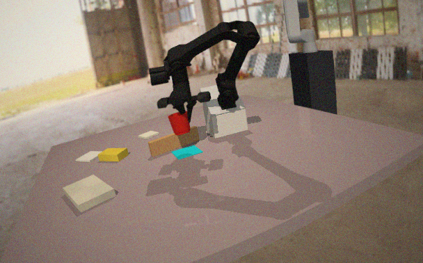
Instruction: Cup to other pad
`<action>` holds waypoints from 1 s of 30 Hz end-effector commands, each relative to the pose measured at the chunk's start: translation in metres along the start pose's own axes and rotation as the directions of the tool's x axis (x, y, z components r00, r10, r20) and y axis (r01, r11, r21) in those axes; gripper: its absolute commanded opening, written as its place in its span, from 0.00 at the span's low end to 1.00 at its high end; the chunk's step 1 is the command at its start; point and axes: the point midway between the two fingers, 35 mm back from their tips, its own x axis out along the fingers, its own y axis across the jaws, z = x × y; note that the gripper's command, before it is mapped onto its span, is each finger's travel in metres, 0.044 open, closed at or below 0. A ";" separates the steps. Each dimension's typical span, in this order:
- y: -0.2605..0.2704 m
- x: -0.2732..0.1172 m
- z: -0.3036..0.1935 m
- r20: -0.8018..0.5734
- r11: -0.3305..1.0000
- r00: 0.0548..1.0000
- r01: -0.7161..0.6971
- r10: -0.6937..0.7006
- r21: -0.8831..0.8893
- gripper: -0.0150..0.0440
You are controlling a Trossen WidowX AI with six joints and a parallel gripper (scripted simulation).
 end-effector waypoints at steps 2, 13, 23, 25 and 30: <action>0.002 0.006 0.000 0.004 1.000 1.000 -0.007 0.007 0.007 0.25; 0.001 0.019 0.000 0.004 1.000 1.000 -0.007 0.007 0.006 0.25; 0.001 0.030 0.000 0.004 1.000 1.000 -0.006 0.006 0.006 0.25; 0.001 0.032 0.000 0.004 1.000 1.000 -0.006 0.006 0.006 0.25; 0.001 0.038 0.001 0.004 1.000 1.000 -0.006 0.006 0.006 0.25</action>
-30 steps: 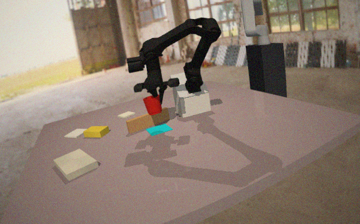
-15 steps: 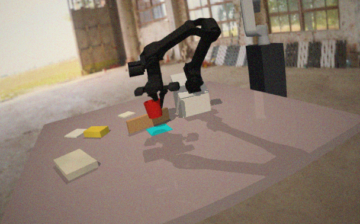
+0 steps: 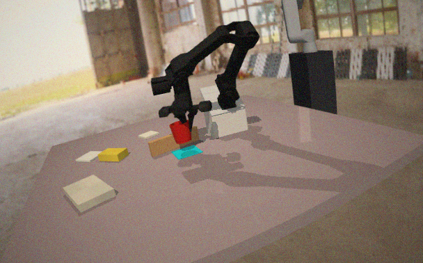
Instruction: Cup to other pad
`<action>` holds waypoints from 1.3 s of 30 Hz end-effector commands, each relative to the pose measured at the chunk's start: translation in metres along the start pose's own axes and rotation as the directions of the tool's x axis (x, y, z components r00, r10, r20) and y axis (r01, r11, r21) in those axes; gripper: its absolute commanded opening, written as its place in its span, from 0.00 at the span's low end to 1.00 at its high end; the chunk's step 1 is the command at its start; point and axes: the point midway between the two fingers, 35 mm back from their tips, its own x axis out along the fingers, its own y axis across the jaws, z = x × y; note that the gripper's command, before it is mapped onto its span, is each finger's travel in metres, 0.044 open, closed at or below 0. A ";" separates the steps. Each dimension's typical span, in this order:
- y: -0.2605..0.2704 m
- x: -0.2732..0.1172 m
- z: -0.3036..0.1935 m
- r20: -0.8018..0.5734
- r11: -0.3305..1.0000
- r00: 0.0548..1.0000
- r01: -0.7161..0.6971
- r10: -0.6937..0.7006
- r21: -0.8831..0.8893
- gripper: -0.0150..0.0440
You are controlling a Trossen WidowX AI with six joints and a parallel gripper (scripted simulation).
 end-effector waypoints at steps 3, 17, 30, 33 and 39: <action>0.002 0.007 -0.001 0.003 1.000 1.000 -0.008 0.008 0.007 0.25; 0.004 0.023 0.000 0.004 1.000 1.000 -0.008 0.008 0.007 0.25; 0.006 0.036 0.000 0.006 1.000 1.000 -0.010 0.010 0.007 0.25; 0.007 0.039 0.000 0.007 1.000 1.000 -0.010 0.010 0.007 0.25; 0.004 0.036 0.001 0.005 1.000 1.000 -0.002 0.002 0.000 0.25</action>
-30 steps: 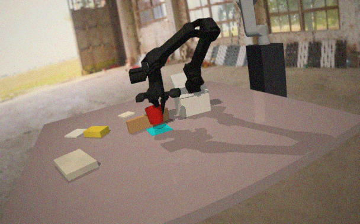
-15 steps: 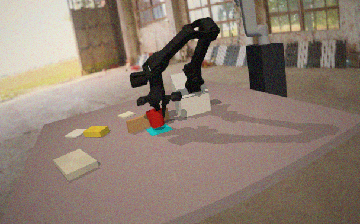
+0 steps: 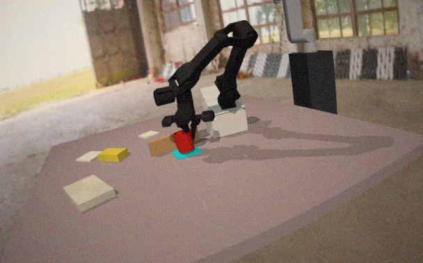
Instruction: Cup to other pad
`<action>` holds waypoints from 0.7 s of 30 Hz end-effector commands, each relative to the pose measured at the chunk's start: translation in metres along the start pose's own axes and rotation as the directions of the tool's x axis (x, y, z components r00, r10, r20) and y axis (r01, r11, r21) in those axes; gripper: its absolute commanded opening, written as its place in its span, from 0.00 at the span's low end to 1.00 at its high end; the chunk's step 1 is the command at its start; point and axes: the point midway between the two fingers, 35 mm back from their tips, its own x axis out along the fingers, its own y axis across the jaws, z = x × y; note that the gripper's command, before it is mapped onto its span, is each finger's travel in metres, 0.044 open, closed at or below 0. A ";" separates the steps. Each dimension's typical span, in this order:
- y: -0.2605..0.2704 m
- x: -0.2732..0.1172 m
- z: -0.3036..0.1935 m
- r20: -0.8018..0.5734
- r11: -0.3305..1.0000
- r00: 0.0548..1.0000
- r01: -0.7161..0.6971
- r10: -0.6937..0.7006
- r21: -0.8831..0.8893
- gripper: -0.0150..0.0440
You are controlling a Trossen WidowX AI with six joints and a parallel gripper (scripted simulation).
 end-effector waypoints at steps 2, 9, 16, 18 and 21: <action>0.000 0.000 0.000 0.000 1.000 1.000 0.000 0.000 -0.003 0.25; 0.000 0.000 0.000 0.000 1.000 1.000 0.000 0.000 -0.003 0.34; 0.000 0.000 0.000 0.000 1.000 1.000 0.000 0.000 -0.003 0.47; 0.000 -0.001 0.000 0.000 1.000 1.000 0.000 0.000 -0.003 0.47; -0.001 -0.004 0.000 -0.001 1.000 1.000 0.000 0.000 -0.002 0.47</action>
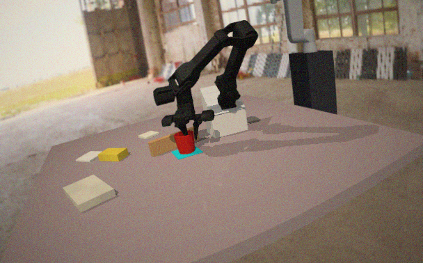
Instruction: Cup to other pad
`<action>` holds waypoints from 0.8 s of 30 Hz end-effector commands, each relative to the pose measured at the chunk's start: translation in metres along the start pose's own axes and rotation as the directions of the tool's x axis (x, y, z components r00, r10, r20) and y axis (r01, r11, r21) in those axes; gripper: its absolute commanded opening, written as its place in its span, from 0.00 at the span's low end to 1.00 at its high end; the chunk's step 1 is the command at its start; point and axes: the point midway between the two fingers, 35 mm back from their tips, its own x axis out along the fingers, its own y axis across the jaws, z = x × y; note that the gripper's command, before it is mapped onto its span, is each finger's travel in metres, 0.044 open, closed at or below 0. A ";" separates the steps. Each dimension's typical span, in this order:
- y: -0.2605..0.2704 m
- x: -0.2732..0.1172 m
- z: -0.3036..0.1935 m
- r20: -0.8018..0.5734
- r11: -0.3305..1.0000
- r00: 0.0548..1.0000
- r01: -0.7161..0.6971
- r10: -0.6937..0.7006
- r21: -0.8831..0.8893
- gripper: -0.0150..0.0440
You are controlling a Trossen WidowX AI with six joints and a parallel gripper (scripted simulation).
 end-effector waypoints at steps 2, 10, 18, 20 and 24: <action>-0.001 -0.004 0.001 0.000 1.000 1.000 0.001 -0.001 -0.004 0.47; -0.002 -0.013 0.000 -0.002 1.000 1.000 0.000 0.000 -0.003 0.47; -0.003 -0.021 -0.001 -0.003 1.000 1.000 -0.001 0.001 -0.002 0.47; -0.003 -0.023 -0.001 -0.003 1.000 1.000 -0.001 0.001 -0.001 0.47; -0.003 -0.027 -0.001 -0.003 1.000 1.000 -0.001 0.001 -0.001 0.47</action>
